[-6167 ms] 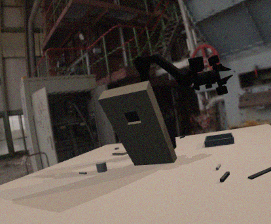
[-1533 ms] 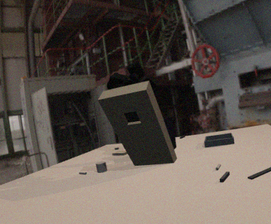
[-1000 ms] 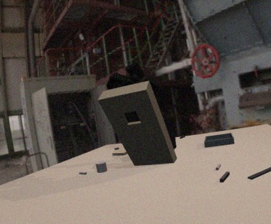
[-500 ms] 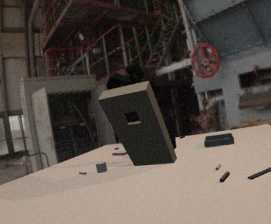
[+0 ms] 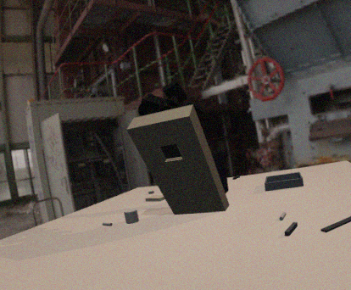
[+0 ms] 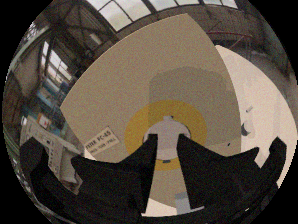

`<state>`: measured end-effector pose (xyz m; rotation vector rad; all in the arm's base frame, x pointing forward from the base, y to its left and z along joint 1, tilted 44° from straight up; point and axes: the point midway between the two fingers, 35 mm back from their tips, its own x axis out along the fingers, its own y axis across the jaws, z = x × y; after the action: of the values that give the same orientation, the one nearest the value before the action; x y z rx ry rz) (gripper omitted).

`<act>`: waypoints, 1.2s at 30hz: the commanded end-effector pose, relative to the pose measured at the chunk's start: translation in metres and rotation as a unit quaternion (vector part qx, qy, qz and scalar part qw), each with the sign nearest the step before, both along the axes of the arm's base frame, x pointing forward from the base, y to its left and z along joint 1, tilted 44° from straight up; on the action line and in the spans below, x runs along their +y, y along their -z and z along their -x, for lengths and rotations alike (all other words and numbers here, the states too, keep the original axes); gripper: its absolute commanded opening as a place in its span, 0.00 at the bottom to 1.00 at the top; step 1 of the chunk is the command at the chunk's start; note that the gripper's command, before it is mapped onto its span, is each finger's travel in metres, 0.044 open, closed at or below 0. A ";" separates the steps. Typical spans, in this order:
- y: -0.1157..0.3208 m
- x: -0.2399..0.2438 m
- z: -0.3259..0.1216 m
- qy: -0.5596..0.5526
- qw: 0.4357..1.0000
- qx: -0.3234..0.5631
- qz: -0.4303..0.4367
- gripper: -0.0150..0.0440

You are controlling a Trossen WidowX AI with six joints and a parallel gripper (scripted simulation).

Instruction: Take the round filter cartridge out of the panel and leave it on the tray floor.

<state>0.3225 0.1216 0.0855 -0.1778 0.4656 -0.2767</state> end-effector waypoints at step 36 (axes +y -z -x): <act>0.002 -0.001 -0.004 0.255 0.791 -0.181 -0.527 0.25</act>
<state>0.3229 0.1216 0.0848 0.9734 0.2404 -0.5079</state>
